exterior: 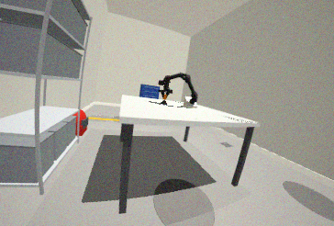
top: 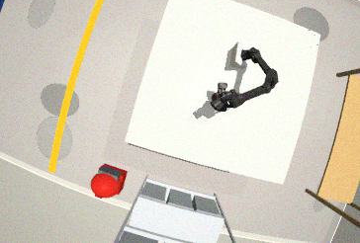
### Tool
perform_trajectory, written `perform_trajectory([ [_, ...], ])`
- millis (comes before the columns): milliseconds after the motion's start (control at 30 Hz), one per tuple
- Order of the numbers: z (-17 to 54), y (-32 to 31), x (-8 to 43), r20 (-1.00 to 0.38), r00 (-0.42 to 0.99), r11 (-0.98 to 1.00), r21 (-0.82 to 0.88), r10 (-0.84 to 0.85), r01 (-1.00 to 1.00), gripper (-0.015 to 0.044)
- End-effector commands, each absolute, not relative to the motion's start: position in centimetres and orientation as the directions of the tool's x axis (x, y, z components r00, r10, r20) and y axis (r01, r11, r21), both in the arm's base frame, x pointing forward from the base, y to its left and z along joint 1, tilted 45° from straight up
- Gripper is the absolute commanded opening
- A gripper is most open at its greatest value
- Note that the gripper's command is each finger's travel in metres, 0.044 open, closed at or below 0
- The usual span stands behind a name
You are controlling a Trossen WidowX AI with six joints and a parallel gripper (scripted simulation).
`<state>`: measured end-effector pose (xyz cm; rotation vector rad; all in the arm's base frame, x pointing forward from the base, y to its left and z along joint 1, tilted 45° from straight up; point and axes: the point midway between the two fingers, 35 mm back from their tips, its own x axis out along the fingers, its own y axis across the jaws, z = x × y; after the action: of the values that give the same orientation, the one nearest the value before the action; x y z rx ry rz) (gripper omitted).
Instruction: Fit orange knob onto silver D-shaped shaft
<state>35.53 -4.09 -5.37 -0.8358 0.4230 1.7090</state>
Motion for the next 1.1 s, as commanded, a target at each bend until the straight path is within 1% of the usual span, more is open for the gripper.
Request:
perform_trajectory([
  [0,-5.17,-4.35,35.64,-0.717,-0.112,-0.301,-0.141,0.688,-0.943,0.0],
  [133,-5.05,-4.42,35.59,-0.717,-0.112,-0.318,-0.159,0.687,-0.935,0.0],
  [333,-4.82,-4.42,35.32,-0.717,-0.113,-0.432,-0.279,0.687,-0.858,0.0],
  [1067,-4.88,-4.27,35.32,-0.717,-0.113,-0.447,-0.296,0.688,-0.844,0.0],
])
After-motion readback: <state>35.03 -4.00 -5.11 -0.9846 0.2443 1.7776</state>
